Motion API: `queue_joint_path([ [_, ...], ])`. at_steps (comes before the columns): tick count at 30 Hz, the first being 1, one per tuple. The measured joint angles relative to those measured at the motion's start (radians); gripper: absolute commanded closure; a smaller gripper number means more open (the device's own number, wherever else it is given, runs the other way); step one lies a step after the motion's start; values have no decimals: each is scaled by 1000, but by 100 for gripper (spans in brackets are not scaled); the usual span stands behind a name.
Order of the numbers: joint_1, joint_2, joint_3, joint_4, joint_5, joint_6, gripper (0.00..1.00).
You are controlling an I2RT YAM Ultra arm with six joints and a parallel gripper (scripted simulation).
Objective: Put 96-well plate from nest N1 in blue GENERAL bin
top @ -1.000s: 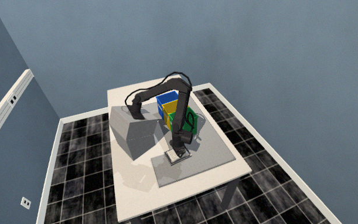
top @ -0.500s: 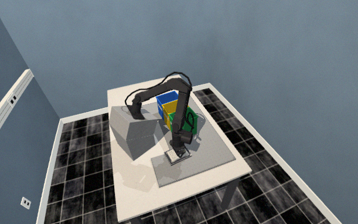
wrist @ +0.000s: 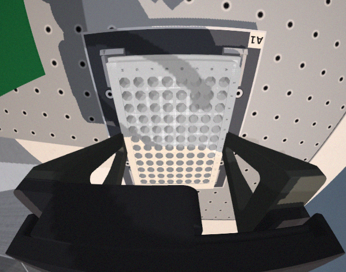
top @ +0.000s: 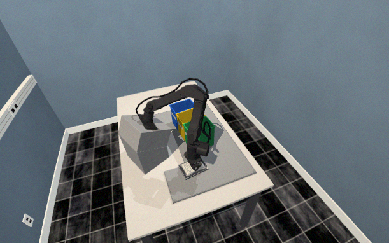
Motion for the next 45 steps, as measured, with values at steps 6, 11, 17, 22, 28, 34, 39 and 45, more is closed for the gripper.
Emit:
queue_joint_path([
  [6, 0, 0, 0, 0, 0, 0, 100],
  [11, 0, 0, 0, 0, 0, 0, 100],
  [17, 0, 0, 0, 0, 0, 0, 100],
  [22, 0, 0, 0, 0, 0, 0, 100],
  [28, -3, -3, -7, 5, -3, -4, 100],
  [34, -12, -32, -30, -15, -6, -18, 100],
  [39, -25, -63, -46, -31, -8, -32, 100],
  [45, -39, -102, -50, -49, -11, -47, 100],
])
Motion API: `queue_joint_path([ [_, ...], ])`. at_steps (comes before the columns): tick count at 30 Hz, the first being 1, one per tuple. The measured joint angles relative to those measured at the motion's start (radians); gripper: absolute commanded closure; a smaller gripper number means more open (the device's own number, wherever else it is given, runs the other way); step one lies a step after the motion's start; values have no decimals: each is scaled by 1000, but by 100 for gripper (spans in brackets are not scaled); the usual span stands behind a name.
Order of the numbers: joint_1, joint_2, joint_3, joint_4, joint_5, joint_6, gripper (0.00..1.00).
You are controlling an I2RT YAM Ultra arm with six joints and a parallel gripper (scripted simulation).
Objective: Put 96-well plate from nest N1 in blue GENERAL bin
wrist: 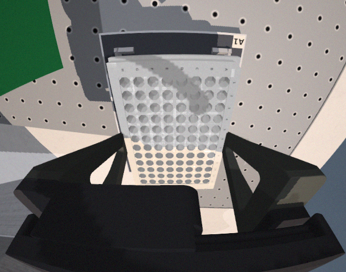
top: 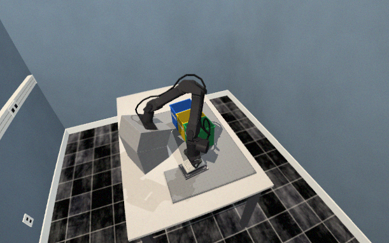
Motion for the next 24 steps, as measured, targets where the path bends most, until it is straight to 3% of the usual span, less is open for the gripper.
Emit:
queue_joint_path([
  [11, -20, -39, -1, -86, -3, -24, 100],
  [24, -46, -111, -29, -117, -7, -54, 100],
])
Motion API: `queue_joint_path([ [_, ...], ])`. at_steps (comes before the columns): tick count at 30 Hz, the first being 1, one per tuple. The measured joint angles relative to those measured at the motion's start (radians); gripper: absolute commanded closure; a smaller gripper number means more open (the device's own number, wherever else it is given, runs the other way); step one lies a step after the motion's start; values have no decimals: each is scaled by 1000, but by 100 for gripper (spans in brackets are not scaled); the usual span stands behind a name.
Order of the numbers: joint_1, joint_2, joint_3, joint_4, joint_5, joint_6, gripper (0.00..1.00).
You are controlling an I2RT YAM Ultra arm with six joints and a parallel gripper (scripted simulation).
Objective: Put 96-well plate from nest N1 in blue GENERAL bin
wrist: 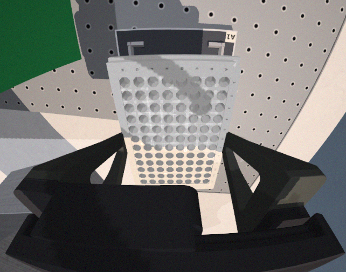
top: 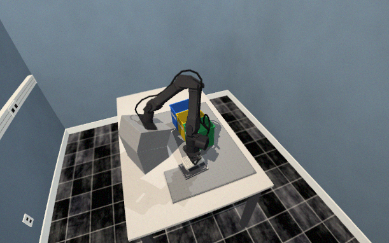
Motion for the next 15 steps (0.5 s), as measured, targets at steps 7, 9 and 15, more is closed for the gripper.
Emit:
queue_joint_path([
  [7, -18, -37, 0, -48, -2, -17, 100],
  [9, -23, -45, 0, -64, -2, -23, 100],
  [15, -32, -65, 0, -98, -3, -35, 100],
])
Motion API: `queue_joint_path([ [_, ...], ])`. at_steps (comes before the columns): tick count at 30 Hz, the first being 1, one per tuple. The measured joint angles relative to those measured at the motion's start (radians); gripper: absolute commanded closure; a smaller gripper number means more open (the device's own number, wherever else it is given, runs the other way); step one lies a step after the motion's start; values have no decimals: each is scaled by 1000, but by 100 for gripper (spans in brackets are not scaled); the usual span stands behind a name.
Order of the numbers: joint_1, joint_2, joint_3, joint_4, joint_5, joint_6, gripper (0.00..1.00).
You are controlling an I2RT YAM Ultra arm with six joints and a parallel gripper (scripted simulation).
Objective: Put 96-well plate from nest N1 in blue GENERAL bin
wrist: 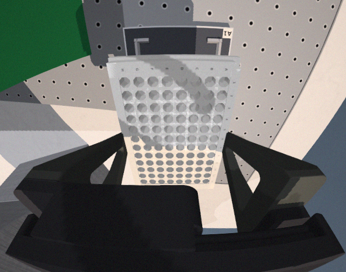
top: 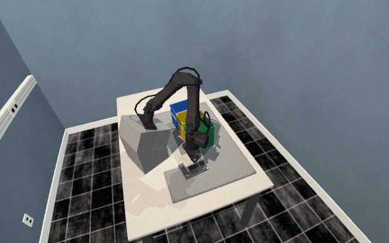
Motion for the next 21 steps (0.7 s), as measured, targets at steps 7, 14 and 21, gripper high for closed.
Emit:
queue_joint_path([
  [7, -18, -37, 0, -43, -2, -18, 100],
  [14, -32, -67, 3, -84, -3, -34, 100],
  [21, -47, -95, 10, -124, -5, -51, 100],
])
